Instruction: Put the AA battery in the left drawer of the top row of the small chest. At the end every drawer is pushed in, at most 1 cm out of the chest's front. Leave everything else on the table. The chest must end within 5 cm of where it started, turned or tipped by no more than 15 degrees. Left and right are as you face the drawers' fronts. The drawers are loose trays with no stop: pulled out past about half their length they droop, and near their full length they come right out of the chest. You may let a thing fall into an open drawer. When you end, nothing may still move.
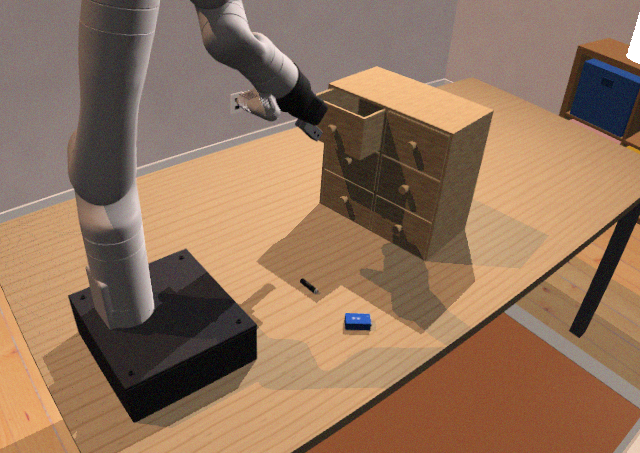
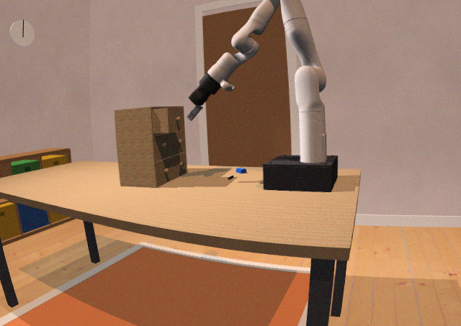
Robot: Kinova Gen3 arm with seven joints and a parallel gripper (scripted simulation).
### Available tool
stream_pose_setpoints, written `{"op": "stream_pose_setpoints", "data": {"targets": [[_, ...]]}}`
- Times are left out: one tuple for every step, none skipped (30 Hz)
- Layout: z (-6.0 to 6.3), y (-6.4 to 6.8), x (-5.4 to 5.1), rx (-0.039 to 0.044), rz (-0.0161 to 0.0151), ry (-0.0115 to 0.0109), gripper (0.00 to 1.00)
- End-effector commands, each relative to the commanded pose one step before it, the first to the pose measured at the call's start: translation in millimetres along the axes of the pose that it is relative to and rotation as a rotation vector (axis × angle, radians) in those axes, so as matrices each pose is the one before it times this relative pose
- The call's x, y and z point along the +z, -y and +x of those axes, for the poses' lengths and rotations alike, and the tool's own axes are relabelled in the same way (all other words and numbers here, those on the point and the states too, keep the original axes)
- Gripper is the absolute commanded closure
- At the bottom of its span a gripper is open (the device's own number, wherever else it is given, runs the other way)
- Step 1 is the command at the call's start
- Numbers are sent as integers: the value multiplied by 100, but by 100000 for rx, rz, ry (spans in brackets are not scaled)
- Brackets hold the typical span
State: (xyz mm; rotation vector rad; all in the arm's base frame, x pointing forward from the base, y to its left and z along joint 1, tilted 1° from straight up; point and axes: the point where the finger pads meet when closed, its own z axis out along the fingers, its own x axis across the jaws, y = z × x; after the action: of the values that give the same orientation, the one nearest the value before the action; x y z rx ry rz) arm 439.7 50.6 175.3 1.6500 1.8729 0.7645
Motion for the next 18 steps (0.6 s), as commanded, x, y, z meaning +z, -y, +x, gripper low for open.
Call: {"op": "stream_pose_setpoints", "data": {"targets": [[-5,-317,410,198,95,116,100],[0,-88,88,1,1,0,100],[0,-91,92,1,2,1,100],[0,-93,96,0,4,2,100],[0,-97,99,0,4,2,100],[0,-102,103,1,2,0,100],[0,0,0,0,0,0,100],[0,0,0,0,0,0,100],[0,-104,106,0,3,1,100],[0,-106,109,-1,5,2,100],[0,-111,112,2,2,0,100],[0,-113,115,1,3,1,100],[0,-114,118,-1,5,2,100],[0,-119,120,2,2,0,100],[0,-121,123,0,4,1,100],[0,-122,125,0,5,2,100],[0,-126,127,2,3,0,100],[0,-126,129,0,4,2,100]]}}
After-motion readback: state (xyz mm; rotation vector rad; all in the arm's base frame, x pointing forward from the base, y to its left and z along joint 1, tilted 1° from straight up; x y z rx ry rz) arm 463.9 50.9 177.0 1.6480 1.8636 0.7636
